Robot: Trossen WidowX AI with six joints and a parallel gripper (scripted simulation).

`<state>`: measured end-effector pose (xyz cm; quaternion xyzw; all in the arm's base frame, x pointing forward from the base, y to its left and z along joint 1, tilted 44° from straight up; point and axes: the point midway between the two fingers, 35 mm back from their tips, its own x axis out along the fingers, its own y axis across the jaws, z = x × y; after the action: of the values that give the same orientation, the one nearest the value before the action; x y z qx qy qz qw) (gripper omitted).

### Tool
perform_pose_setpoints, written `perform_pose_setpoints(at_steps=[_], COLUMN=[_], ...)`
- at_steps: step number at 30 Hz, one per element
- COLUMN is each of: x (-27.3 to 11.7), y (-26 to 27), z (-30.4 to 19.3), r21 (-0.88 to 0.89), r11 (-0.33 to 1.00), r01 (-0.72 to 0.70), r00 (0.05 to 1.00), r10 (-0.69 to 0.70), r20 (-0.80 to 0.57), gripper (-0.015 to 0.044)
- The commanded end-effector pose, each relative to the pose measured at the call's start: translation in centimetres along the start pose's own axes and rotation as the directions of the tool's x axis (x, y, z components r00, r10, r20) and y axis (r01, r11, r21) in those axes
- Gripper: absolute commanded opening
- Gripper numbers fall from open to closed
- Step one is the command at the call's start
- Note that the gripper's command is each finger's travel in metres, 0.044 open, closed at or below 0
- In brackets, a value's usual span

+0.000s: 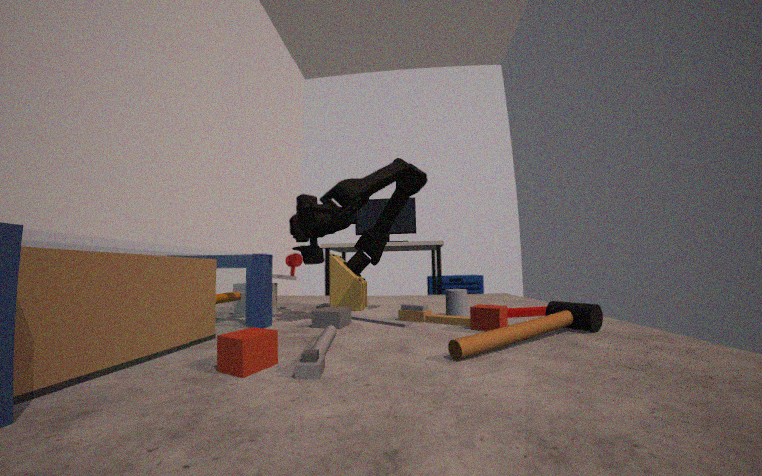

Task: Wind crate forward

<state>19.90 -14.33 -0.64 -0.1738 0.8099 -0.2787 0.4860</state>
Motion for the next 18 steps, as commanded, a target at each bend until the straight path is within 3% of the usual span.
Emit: perform_pose_setpoints(at_steps=[1, 5, 9, 15, 18], x=[2.0, 4.1, 5.9, 8.7, 9.5], y=[-0.5, -0.8, -1.6, -4.3, -5.2], z=[-0.1, 0.1, 0.5, 1.1, 1.1], r21=[0.030, 0.132, 0.277, 0.467, 0.495], r11=[0.981, 0.879, 0.681, 0.243, 0.122], r01=[-0.190, -0.458, -0.678, -0.850, -0.860], r00=[0.975, 0.854, 0.649, 0.261, 0.167], r10=[0.193, 0.476, 0.731, 0.965, 0.985], r20=[-0.113, -0.208, -0.211, -0.026, 0.046], gripper=[0.0440, 0.0440, 0.0440, 0.0440, 0.0440])
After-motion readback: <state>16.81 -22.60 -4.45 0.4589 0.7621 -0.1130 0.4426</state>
